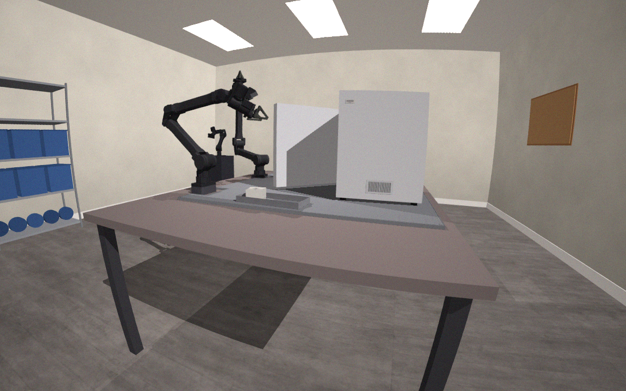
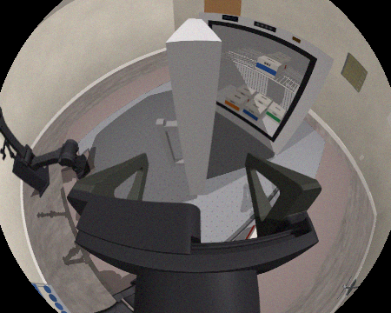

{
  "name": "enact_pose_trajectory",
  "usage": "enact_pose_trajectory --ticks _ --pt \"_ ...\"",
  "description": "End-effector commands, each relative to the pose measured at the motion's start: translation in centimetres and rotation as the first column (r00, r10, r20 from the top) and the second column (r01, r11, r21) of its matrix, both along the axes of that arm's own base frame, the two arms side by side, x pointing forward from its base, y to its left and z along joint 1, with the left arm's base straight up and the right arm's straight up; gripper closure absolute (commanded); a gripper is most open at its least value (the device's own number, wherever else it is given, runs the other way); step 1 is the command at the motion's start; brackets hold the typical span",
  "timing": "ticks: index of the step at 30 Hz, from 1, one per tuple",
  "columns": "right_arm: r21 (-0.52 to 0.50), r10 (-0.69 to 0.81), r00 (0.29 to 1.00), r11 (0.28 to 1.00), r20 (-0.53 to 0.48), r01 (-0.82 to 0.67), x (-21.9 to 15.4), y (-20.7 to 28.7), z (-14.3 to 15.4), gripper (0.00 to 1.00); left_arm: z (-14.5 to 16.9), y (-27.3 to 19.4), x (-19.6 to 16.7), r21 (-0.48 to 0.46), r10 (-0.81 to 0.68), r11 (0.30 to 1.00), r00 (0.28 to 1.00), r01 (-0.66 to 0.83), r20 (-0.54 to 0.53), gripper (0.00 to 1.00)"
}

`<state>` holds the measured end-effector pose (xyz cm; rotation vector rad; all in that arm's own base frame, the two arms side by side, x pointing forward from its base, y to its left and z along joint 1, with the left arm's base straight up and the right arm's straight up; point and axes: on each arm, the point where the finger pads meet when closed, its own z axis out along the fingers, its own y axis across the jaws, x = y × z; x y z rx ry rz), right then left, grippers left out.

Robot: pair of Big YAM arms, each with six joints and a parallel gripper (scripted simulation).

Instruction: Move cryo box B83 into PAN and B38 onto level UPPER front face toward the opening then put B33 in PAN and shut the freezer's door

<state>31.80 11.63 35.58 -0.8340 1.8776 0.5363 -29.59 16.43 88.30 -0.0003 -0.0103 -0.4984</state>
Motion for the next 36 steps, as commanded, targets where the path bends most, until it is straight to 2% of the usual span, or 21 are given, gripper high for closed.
enact_pose_trajectory --ticks 1,21,28,29,31,36 --pt "-0.004 0.025 0.997 1.0 0.068 -0.025 0.2 0.6 3.9 0.0 0.1 -0.6 1.2 0.016 -0.012 1.0 0.999 0.013 -0.034 1.0" --pt "-0.004 0.025 0.997 1.0 0.068 -0.025 0.2 0.6 3.9 0.0 0.1 -0.6 1.2 0.016 -0.012 1.0 0.999 0.013 -0.034 1.0" --pt "0.006 0.012 0.999 1.0 0.049 -0.012 0.5 0.8 4.9 0.0 0.1 -0.6 1.2 0.016 -0.012 1.0 0.999 0.013 -0.034 1.0" --pt "0.002 0.015 0.998 1.0 0.059 -0.015 0.6 0.8 4.7 0.0 0.1 -0.6 1.2 0.016 -0.012 1.0 0.999 0.013 -0.034 1.0" --pt "-0.007 0.002 1.0 1.0 0.025 -0.002 0.8 0.0 1.0 0.0 0.1 -0.6 1.2 0.016 -0.012 1.0 0.999 0.013 -0.034 1.0" --pt "0.005 0.012 1.0 1.0 0.01 -0.012 1.1 1.2 0.9 0.0 0.1 -0.6 1.2 0.016 -0.012 1.0 0.999 0.013 -0.034 1.0"
